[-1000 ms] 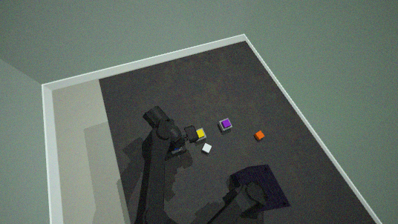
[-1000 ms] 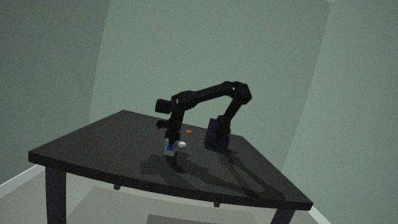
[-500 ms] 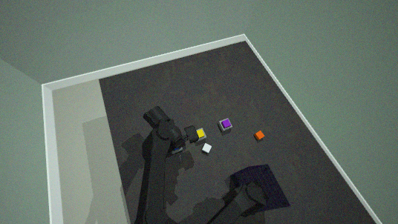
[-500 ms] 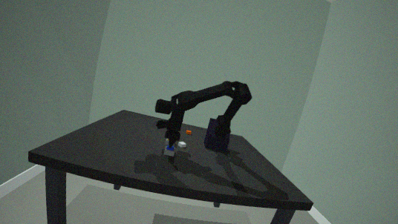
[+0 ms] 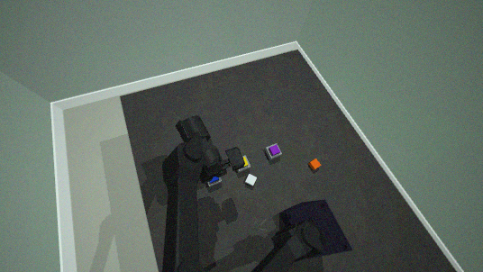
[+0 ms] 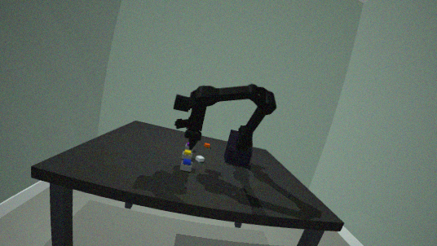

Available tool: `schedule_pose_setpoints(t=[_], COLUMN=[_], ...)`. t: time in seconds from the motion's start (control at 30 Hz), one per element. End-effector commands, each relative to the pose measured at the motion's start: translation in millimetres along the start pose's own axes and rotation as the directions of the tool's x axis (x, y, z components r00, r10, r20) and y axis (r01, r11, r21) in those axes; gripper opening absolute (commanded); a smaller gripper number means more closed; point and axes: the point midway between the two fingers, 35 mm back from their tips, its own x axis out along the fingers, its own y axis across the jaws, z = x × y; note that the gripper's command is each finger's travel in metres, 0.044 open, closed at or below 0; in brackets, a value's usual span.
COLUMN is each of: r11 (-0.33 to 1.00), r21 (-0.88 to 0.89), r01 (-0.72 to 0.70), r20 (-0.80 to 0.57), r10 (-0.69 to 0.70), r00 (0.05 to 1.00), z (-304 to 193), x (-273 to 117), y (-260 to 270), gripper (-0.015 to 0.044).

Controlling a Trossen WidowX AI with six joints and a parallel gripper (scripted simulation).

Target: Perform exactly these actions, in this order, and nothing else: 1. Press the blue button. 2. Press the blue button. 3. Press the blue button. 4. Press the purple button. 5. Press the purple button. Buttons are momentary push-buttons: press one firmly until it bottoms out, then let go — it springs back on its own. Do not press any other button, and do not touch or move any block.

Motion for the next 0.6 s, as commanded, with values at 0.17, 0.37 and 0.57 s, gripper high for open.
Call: schedule_pose_setpoints(t=[0.17,0.37,0.57], r11=[1.000,0.999,1.000], r21=[-0.004,0.003,0.000], r01=[0.001,0.038,0.021], r20=[0.019,0.023,0.016], r10=[-0.001,-0.038,-0.021], r00=[1.000,0.999,1.000], z=[7.9,33.2,20.2], x=[-35.4,-37.7,-37.0], y=[-12.1,-120.6,-221.8], gripper=[0.0020,0.0020,0.0020])
